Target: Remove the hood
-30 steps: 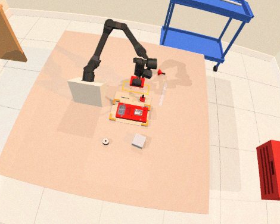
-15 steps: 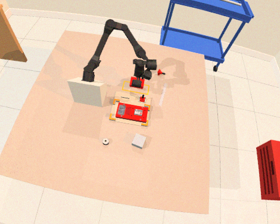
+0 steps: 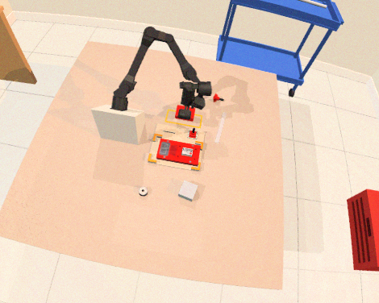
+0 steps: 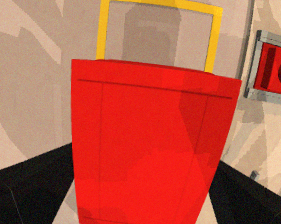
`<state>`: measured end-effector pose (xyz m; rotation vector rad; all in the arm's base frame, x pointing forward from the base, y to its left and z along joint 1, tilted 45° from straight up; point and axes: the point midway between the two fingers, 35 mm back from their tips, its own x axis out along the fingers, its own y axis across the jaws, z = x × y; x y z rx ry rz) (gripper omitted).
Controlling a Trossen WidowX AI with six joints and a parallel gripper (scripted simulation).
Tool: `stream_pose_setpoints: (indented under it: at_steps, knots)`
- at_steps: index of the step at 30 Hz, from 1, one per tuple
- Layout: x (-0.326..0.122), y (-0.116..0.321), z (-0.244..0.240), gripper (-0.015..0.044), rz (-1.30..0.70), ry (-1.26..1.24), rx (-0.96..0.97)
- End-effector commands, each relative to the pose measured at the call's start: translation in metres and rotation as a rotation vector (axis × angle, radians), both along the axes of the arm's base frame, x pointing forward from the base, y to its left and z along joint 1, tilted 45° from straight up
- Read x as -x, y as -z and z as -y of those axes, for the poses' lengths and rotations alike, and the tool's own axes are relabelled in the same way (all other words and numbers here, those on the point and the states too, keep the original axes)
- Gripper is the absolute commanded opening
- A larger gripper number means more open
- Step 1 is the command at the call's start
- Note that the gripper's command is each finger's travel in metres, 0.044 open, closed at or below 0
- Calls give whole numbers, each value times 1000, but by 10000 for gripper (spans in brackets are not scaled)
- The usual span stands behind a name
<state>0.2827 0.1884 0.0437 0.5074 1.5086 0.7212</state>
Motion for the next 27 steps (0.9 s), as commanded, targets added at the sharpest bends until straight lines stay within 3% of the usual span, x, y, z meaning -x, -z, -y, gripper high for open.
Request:
stream_pose_setpoints:
  at_steps: [1, 27]
  knots:
    - [0, 3, -1, 0, -1, 5, 6]
    - [3, 13, -12, 0, -2, 5, 3]
